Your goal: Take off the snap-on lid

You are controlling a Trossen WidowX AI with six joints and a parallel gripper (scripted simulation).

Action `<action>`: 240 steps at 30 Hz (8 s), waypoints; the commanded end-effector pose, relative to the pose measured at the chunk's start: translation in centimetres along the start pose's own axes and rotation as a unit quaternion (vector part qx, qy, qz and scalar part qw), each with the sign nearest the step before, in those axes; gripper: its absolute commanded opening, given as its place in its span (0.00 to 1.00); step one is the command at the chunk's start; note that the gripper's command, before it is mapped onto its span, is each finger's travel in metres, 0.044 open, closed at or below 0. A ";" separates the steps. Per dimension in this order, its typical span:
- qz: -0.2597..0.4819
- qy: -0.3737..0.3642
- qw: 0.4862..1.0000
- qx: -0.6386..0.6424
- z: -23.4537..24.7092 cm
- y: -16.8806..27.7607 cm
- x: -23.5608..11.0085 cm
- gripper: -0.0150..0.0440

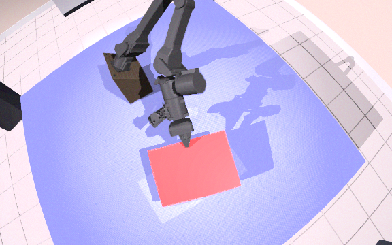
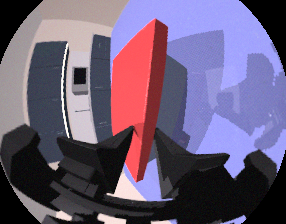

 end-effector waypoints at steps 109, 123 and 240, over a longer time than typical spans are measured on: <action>-0.001 -0.002 1.000 -0.002 6.7 -0.6 -2.3 0.25; -0.001 -0.003 1.000 -0.002 8.3 -0.8 -3.2 0.25; -0.005 -0.002 1.000 -0.005 10.2 -14.9 -7.5 0.25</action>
Point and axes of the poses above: the point midway between the two fingers, 35 mm back from their tips, its own x axis out along the fingers, its own z axis across the jaws, y = z × x, the point moved 6 cm from there along -x, back along the fingers, and after that the axes turned 6 degrees about -x, right-handed, at the moved point
